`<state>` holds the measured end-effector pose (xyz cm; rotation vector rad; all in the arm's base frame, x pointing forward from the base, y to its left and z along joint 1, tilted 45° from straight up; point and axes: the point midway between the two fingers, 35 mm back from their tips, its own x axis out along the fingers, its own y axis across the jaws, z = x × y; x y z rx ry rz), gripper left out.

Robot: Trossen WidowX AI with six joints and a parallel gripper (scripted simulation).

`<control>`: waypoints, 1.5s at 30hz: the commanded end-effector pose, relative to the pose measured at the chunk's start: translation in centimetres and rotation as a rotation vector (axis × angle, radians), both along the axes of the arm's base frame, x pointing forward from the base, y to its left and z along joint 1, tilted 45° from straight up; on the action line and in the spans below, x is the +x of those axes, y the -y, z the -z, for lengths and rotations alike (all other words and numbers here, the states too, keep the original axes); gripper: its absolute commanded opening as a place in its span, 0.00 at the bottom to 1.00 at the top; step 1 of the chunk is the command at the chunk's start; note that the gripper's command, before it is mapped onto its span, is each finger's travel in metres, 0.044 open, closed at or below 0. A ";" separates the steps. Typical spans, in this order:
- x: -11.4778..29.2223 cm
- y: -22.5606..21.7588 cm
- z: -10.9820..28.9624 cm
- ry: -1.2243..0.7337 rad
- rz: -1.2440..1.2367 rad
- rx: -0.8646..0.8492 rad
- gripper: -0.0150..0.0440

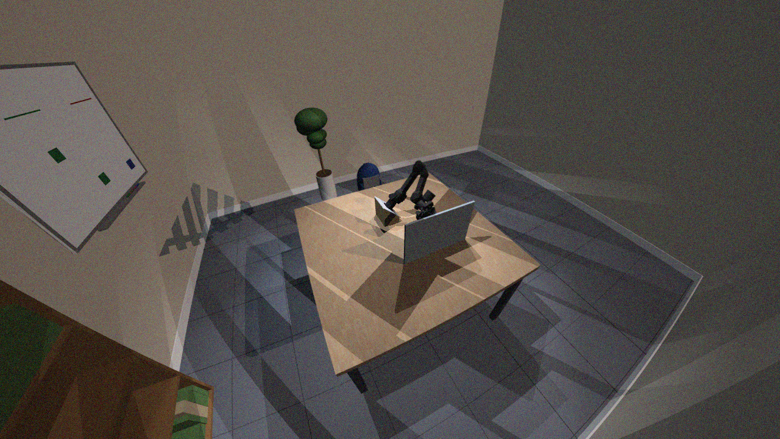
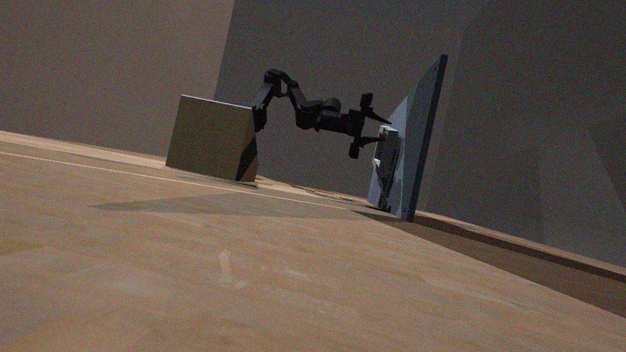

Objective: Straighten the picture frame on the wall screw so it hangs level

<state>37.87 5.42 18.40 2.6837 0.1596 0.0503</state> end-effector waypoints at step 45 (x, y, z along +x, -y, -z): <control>0.1 0.5 -0.2 0.001 -0.003 0.003 0.25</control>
